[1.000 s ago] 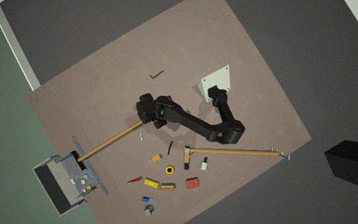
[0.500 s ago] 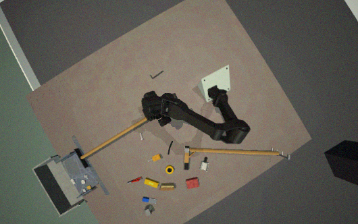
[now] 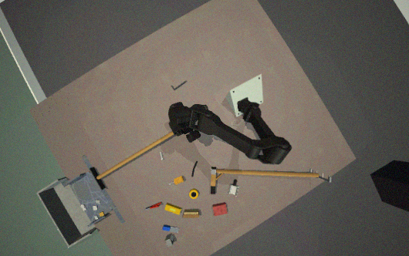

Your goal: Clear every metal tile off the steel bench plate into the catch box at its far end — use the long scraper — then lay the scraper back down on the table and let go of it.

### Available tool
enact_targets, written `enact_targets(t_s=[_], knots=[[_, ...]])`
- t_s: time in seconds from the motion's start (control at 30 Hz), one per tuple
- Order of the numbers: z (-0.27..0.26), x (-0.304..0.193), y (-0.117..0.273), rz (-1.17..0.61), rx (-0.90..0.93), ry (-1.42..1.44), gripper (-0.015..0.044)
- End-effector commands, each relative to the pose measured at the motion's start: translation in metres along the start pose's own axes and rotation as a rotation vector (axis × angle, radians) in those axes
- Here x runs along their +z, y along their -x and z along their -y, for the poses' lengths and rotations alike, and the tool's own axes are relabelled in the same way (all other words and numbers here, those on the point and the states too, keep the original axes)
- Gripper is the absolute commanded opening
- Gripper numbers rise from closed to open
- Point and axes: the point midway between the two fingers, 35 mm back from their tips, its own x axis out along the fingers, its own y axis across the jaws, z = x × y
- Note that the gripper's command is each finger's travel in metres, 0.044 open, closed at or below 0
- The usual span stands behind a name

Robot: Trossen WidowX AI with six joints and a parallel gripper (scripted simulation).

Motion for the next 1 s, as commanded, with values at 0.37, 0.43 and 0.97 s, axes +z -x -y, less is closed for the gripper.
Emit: enact_targets(t_s=[0.37, 0.43, 0.97], knots=[[-0.007, -0.018, 0.014, 0.021, 0.005, 0.009, 0.0], [-0.007, -0.02, 0.015, 0.022, 0.005, 0.008, 0.0], [-0.006, -0.022, 0.013, 0.007, 0.002, 0.0, 0.0368]])
